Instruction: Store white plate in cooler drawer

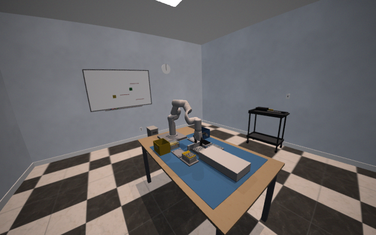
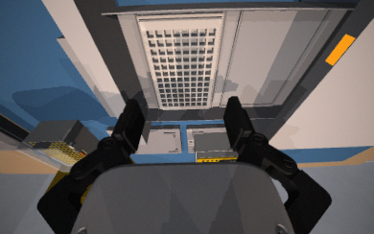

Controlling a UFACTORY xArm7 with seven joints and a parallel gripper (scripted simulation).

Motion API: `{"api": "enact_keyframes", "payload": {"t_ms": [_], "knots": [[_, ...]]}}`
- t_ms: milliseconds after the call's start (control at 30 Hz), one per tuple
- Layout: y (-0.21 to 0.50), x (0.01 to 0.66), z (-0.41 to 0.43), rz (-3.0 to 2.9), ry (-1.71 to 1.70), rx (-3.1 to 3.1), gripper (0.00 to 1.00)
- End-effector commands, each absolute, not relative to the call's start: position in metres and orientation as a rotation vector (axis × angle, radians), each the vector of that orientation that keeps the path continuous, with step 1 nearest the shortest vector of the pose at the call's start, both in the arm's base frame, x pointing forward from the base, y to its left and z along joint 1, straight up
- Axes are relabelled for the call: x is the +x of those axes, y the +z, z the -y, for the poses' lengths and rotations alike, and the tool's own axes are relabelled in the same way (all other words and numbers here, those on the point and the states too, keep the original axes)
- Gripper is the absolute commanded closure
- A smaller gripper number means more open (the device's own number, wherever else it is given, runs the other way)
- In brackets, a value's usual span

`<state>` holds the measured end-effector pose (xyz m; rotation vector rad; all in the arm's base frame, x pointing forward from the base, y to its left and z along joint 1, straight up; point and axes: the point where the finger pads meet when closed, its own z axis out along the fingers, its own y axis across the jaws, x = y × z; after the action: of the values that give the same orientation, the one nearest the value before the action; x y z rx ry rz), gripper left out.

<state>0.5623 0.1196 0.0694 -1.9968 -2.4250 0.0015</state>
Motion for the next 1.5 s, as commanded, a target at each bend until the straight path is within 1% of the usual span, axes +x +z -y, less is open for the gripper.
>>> {"api": "enact_keyframes", "payload": {"t_ms": [0, 1467], "knots": [[0.079, 0.564, -0.120, 2.427, -0.005, -1.999, 0.00], [0.137, 0.564, -0.120, 2.427, -0.005, -1.999, 0.00]]}}
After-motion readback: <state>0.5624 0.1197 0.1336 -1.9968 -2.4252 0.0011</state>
